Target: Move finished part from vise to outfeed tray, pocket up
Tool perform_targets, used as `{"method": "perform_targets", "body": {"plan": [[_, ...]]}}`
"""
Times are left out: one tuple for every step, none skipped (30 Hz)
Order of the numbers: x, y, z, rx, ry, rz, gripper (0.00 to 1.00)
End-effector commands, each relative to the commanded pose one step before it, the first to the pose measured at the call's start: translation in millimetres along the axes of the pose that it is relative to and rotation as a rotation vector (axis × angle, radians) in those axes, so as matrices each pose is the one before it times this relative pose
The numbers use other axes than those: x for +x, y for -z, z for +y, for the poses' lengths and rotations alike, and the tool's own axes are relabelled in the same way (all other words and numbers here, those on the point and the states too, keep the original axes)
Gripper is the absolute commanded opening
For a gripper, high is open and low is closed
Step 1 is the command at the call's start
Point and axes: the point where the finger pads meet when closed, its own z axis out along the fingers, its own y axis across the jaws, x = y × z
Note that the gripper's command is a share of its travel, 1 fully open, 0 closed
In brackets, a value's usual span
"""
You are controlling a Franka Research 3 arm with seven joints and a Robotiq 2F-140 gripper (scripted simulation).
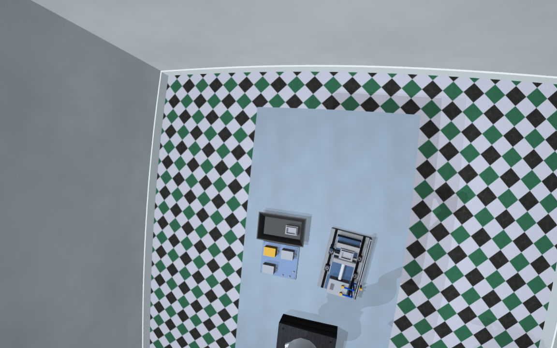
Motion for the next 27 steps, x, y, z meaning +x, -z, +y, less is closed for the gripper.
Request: {"method": "perform_targets", "body": {"plan": [[0.01,0.05,-0.01,0.00007,-0.00001,0.00005,1.0],[0.0,0.0,0.0,0.0,0.0,0.0,1.0],[0.0,0.0,0.0,0.0,0.0,0.0,1.0],[0.0,0.0,0.0,0.0,0.0,0.0,1.0],[0.0,0.0,0.0,0.0,0.0,0.0,1.0],[0.0,0.0,0.0,0.0,0.0,0.0,1.0],[0.0,0.0,0.0,0.0,0.0,0.0,1.0],[0.0,0.0,0.0,0.0,0.0,0.0,1.0],[0.0,0.0,0.0,0.0,0.0,0.0,1.0],[0.0,0.0,0.0,0.0,0.0,0.0,1.0],[0.0,0.0,0.0,0.0,0.0,0.0,1.0],[0.0,0.0,0.0,0.0,0.0,0.0,1.0],[0.0,0.0,0.0,0.0,0.0,0.0,1.0],[0.0,0.0,0.0,0.0,0.0,0.0,1.0],[0.0,0.0,0.0,0.0,0.0,0.0,1.0],[0.0,0.0,0.0,0.0,0.0,0.0,1.0],[0.0,0.0,0.0,0.0,0.0,0.0,1.0],[0.03,0.02,-0.23,-0.00007,0.0001,0.00028,1.0],[0.18,0.11,-1.48,-0.00045,0.00064,0.00185,1.0],[0.42,0.27,-3.72,-0.00106,0.00166,0.00458,1.0],[0.62,0.42,-6.72,-0.00169,0.00313,0.00805,1.0],[0.62,0.5,-10.28,-0.00204,0.00511,0.01182,1.0],[0.25,0.44,-14.24,-0.00183,0.00766,0.01541,1.0],[-0.6,0.15,-17.22,-0.00079,0.01006,0.01721,1.0],[-0.61,-0.06,-8.42,0.00014,0.00519,0.00786,1.0],[-0.95,-0.17,-9.48,0.00055,0.00604,0.00843,1.0],[-1.21,-0.28,-9.42,0.00093,0.00619,0.00793,1.0]]}}
